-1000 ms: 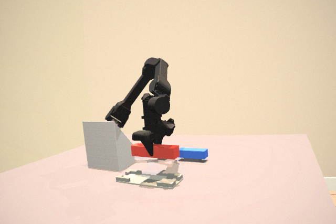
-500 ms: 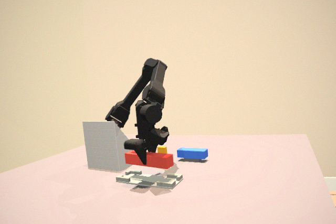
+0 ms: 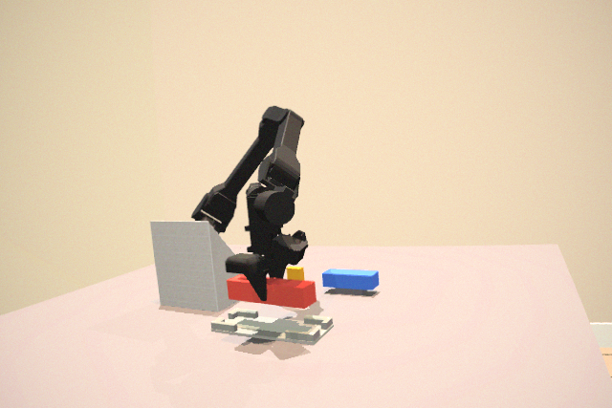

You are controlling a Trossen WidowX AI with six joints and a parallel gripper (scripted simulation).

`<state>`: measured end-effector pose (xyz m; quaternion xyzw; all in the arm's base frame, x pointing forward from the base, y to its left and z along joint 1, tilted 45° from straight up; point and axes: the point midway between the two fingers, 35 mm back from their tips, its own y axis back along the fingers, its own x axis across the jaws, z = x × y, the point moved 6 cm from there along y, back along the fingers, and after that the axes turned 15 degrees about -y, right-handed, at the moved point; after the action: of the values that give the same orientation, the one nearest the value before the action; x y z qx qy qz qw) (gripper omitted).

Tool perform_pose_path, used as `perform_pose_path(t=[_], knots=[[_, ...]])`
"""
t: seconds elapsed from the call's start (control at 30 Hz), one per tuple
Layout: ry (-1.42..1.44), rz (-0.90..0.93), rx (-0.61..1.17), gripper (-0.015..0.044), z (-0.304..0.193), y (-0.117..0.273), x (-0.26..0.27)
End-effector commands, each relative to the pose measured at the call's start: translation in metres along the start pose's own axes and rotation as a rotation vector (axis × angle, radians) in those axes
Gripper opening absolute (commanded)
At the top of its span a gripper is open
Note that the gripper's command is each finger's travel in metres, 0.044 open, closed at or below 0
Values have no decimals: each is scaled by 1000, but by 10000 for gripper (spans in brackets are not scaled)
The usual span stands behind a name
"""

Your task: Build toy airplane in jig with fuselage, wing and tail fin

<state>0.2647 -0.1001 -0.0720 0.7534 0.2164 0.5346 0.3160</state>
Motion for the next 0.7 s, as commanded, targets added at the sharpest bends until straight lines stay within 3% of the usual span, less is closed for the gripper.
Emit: perform_pose_path(t=[0.0, 0.67], knots=[[4, -6, 0, 195, 0, 0, -1], [4, -5, 0, 195, 1, -24, -2]])
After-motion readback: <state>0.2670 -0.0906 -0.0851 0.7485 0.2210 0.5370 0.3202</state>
